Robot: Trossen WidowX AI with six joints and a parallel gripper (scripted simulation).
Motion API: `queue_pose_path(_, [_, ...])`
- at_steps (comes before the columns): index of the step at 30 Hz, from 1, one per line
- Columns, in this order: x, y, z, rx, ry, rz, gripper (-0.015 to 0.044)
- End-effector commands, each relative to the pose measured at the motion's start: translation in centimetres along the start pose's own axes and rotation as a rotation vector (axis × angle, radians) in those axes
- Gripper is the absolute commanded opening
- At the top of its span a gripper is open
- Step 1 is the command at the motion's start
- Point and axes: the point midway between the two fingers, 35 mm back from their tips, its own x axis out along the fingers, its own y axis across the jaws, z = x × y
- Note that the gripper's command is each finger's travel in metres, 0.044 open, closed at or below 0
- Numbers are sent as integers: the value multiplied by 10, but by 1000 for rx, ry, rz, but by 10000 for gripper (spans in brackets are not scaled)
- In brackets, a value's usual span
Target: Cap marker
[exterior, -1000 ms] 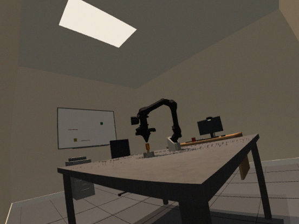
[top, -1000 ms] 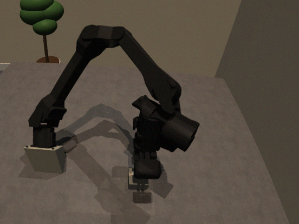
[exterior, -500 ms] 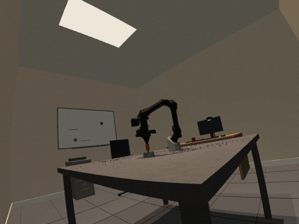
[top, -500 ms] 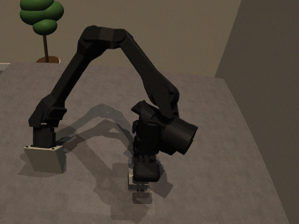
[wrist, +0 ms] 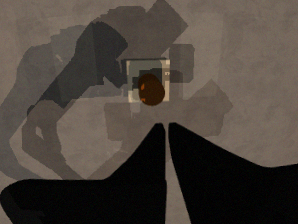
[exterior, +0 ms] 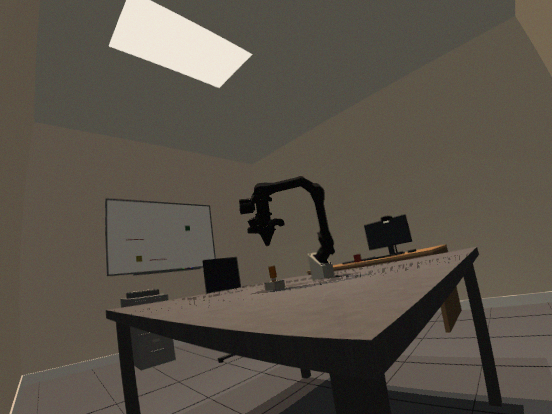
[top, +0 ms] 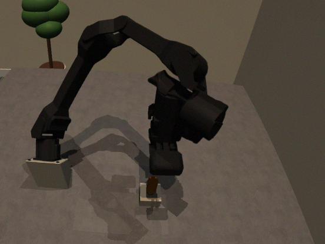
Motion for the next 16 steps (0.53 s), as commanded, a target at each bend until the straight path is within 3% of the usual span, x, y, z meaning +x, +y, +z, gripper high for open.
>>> queue_pose_path(1, [0, 1, -1, -5, 17, 6, 79])
queue_pose_path(14, [0, 1, -1, -5, 17, 6, 420])
queue_pose_path(16, [0, 1, -1, -5, 17, 6, 440])
